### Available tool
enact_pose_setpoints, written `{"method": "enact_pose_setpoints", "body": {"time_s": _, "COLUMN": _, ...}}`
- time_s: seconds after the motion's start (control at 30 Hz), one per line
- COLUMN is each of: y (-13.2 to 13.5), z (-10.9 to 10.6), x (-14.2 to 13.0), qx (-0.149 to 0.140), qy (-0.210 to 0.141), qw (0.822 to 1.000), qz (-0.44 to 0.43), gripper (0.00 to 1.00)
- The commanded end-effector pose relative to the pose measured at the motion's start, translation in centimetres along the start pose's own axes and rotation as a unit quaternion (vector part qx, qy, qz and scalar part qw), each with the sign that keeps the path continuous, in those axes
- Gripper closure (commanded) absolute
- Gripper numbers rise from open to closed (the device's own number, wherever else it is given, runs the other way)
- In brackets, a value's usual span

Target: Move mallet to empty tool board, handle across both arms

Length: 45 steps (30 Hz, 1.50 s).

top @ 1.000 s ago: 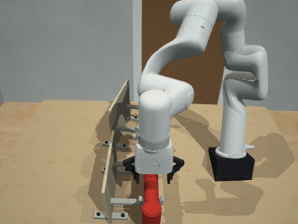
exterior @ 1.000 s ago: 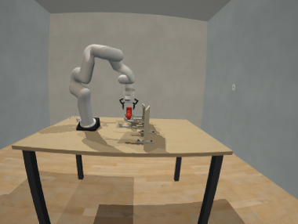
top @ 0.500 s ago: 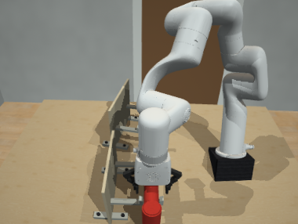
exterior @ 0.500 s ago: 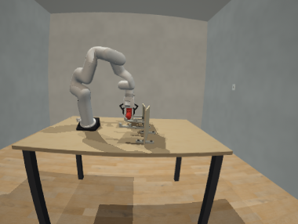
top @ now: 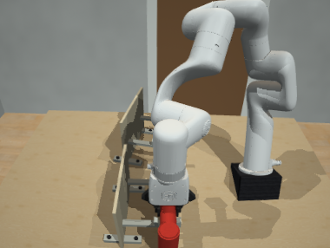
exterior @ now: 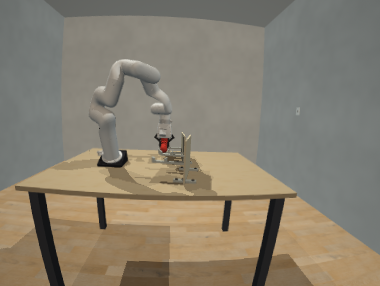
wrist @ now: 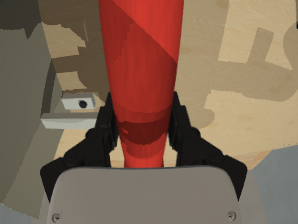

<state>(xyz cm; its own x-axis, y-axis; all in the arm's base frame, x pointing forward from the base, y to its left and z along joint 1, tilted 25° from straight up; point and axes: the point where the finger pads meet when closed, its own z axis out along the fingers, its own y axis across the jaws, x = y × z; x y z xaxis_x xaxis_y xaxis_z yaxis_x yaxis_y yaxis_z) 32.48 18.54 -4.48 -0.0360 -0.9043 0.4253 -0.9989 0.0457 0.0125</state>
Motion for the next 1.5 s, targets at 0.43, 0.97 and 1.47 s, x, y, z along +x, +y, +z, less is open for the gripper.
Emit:
{"method": "enact_pose_setpoints", "body": {"time_s": 0.43, "y": 0.0, "z": -0.1, "x": -0.1, "qx": 0.001, "qy": -0.001, "qw": 1.0, "qz": 0.0, "gripper": 1.0}}
{"method": "enact_pose_setpoints", "body": {"time_s": 0.97, "y": 0.0, "z": -6.8, "x": -0.1, "qx": 0.001, "qy": -0.001, "qw": 1.0, "qz": 0.0, "gripper": 1.0}}
{"method": "enact_pose_setpoints", "body": {"time_s": 1.47, "y": -2.0, "z": -11.3, "x": 5.2, "qx": 0.009, "qy": 0.002, "qw": 1.0, "qz": 0.0, "gripper": 1.0}}
